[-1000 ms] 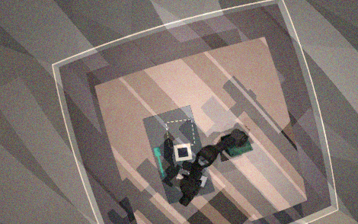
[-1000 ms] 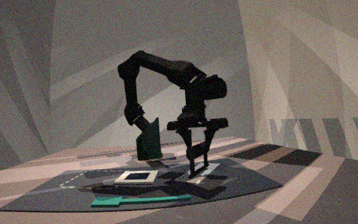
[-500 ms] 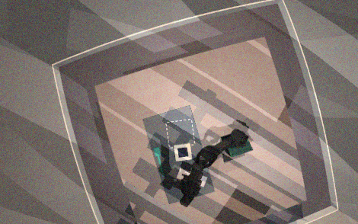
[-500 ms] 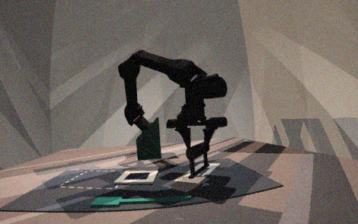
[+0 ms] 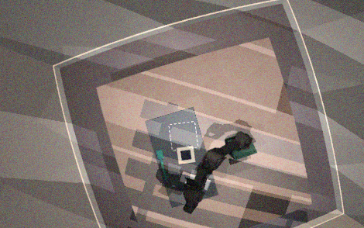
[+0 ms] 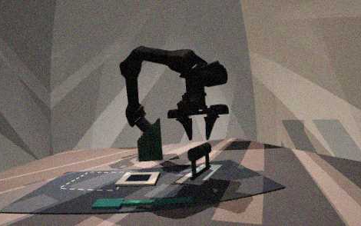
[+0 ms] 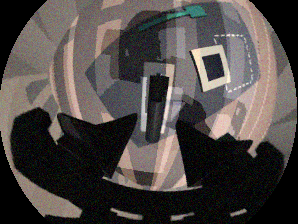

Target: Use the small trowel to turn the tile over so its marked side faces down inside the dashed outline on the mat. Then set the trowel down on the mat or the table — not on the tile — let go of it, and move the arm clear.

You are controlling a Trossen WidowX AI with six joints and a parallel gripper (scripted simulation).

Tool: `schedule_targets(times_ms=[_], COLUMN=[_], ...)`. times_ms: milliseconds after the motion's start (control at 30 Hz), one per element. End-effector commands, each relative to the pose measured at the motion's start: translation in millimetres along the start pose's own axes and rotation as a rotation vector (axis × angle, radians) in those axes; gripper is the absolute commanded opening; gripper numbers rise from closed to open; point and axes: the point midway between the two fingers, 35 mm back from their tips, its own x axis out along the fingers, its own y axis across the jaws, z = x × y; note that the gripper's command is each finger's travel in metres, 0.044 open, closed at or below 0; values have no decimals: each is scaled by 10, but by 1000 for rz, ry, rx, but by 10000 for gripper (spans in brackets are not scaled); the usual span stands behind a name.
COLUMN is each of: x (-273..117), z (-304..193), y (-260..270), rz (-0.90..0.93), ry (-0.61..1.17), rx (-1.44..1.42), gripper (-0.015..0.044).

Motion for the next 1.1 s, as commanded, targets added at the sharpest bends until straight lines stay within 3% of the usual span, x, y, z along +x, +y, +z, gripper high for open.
schedule_targets(times_ms=[0,767,900,1067], x=[79,430,430,430], z=[-12,-24,-24,-24], y=[-4,10,10,10], rz=[-5,-5,-5,-5], ry=[6,5,5,5], rx=[-11,-54,-54,-54], gripper=[270,270,165,132])
